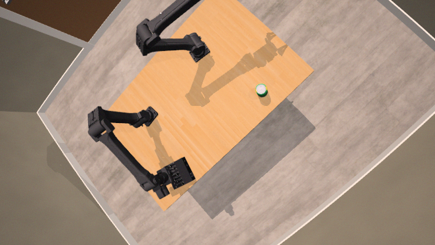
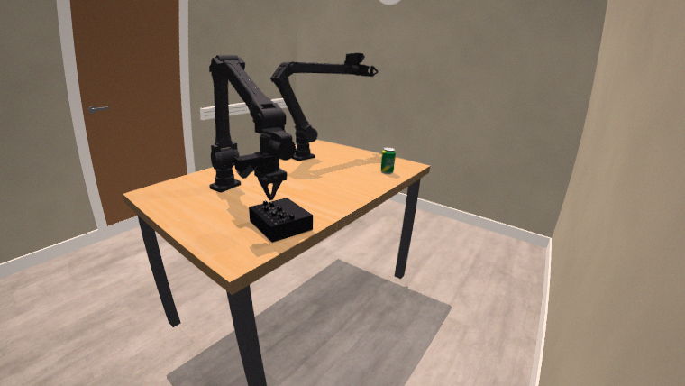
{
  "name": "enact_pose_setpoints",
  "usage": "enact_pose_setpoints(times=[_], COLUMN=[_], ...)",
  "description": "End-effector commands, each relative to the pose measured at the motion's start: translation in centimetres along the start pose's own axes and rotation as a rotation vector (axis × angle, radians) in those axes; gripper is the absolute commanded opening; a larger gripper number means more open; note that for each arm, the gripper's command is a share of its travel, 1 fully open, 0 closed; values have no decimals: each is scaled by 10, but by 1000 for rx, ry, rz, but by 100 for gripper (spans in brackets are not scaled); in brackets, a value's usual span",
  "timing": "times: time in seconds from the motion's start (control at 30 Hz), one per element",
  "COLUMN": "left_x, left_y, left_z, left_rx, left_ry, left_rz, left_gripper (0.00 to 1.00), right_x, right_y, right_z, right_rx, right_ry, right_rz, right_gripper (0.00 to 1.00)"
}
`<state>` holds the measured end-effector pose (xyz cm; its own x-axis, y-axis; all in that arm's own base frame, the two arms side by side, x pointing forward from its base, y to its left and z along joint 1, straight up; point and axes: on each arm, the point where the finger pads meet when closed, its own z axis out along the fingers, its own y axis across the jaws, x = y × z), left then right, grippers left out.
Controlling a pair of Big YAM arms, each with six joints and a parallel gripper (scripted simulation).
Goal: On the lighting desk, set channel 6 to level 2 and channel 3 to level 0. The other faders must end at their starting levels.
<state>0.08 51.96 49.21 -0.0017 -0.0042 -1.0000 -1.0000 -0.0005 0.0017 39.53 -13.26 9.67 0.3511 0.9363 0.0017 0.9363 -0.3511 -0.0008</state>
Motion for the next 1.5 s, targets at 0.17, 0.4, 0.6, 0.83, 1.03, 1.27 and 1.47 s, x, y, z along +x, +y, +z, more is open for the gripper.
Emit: enact_pose_setpoints(times=[0.17, 0.4, 0.6, 0.83, 1.03, 1.27, 1.47], left_x=[-12, -12, -12, -12, -12, -12, -12], left_y=[3, 3, 3, 3, 3, 3, 3], left_z=[-3, -3, -3, -3, -3, -3, -3], left_rx=[-3, -3, -3, -3, -3, -3, -3], left_ry=[-38, -38, -38, -38, -38, -38, -38], left_rz=[-8, -8, -8, -8, -8, -8, -8], left_gripper=[100, 100, 100, 100, 100, 100, 100], right_x=[6, 6, 6, 25, 16, 18, 17], right_y=[16, 20, 20, 80, 64, 89, 81], right_z=[-31, -33, -33, -24, -21, -43, -33], right_rx=[-52, -67, -67, -33, -16, -87, -62], right_ry=[-1, 0, 0, -1, -3, 3, 1], right_rz=[1, 1, 1, 1, 20, 18, 18], right_gripper=[0, 0, 0, 0, 0, 0, 0])
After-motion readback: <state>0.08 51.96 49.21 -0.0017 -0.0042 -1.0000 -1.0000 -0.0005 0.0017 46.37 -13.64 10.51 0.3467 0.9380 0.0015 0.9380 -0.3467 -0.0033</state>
